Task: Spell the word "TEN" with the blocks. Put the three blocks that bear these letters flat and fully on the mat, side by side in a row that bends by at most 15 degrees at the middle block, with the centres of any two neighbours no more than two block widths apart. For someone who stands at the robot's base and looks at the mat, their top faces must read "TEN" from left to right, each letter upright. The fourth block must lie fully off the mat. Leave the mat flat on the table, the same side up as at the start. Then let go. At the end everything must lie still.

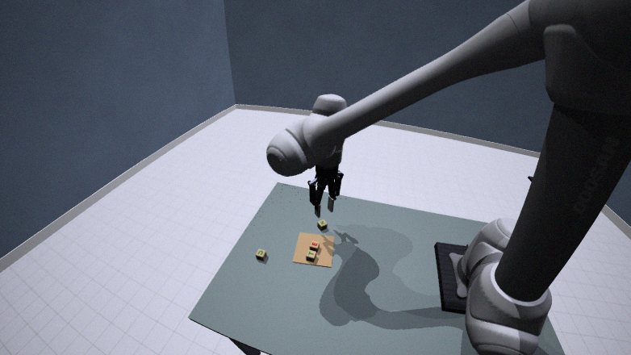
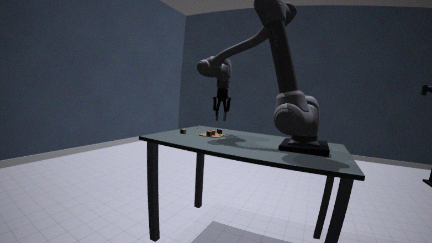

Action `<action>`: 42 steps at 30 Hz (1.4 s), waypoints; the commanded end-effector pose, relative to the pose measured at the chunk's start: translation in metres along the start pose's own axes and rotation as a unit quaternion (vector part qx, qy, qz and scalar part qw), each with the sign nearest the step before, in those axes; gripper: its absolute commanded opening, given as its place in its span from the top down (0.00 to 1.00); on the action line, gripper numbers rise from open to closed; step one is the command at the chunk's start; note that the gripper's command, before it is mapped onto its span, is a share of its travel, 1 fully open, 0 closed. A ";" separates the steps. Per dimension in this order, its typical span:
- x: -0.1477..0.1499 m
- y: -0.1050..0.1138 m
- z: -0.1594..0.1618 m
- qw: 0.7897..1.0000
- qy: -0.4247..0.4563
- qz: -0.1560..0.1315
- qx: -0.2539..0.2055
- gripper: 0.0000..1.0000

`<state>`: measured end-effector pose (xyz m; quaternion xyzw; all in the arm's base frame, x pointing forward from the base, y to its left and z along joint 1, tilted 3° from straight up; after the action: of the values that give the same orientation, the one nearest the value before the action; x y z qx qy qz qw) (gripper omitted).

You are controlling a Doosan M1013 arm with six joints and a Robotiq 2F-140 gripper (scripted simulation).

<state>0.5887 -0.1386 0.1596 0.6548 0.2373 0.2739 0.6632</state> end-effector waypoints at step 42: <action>0.001 -0.021 0.003 1.000 0.000 0.001 0.001 0.66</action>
<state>0.5940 -0.1402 0.1468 0.6545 0.2366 0.2743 0.6636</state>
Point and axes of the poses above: the point where the finger pads meet when closed, its own y axis back along the fingers, its own x axis across the jaws, z = x × y, the point moved 4 cm from there along y, back along the fingers, and after that the axes turned 3 degrees about -y, right-handed, at the moved point
